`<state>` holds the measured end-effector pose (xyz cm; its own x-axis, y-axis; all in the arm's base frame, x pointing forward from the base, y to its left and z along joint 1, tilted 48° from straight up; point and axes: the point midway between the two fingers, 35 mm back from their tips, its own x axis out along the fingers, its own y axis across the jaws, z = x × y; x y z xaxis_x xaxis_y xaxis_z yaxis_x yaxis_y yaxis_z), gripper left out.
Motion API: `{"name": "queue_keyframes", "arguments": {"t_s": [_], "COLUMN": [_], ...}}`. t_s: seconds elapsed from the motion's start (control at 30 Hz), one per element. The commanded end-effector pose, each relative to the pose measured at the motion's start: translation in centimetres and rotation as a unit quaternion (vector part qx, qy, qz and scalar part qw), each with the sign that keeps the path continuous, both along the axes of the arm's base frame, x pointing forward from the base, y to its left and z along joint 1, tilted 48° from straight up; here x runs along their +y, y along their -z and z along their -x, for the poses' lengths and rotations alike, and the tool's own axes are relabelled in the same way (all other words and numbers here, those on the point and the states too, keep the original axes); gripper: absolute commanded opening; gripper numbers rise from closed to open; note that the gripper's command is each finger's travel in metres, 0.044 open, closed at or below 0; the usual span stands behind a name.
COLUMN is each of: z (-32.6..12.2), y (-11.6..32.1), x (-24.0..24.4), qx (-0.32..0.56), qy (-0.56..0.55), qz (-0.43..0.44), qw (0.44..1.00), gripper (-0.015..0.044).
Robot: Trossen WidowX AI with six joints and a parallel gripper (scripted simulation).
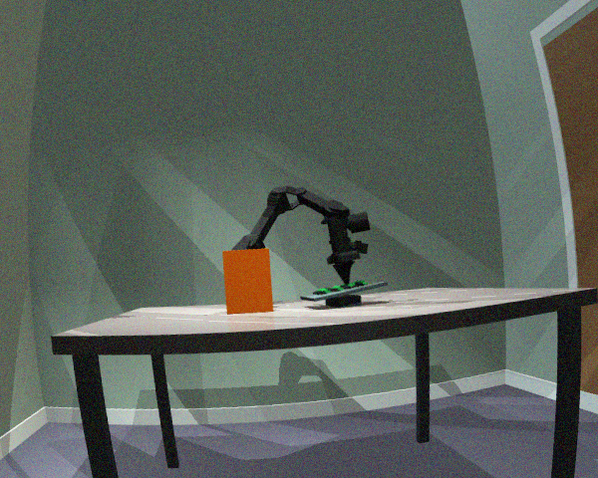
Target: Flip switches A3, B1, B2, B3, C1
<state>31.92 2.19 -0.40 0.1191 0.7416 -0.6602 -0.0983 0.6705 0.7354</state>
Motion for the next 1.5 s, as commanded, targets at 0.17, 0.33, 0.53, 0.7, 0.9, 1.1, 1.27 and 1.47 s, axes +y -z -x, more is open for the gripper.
{"name": "queue_keyframes", "arguments": {"t_s": [0.17, 0.33, 0.53, 0.7, 0.9, 1.1, 1.27, 1.47], "z": [0.0, 1.0, 1.0, 0.8, 0.2, 0.2, 0.0, -0.1], "y": [-0.1, -3.9, -3.5, -1.6, 0.6, 0.7, 1.3, 1.7], "x": [-0.1, -4.6, -5.3, -7.0, -4.4, -4.3, -3.6, -3.2], "qx": [0.000, -0.004, -0.004, -0.005, 0.004, 0.004, 0.004, 0.004], "qy": [0.000, 0.011, 0.012, 0.012, 0.002, 0.002, 0.002, 0.002], "qz": [0.000, -0.002, -0.001, -0.001, -0.001, -0.001, -0.001, -0.001], "qw": [1.000, 1.000, 1.000, 1.000, 1.000, 1.000, 1.000, 1.000], "gripper": [0.0000, 0.0000, 0.0000, 0.0000, 0.0000, 0.0000, 0.0000, 0.0000]}}
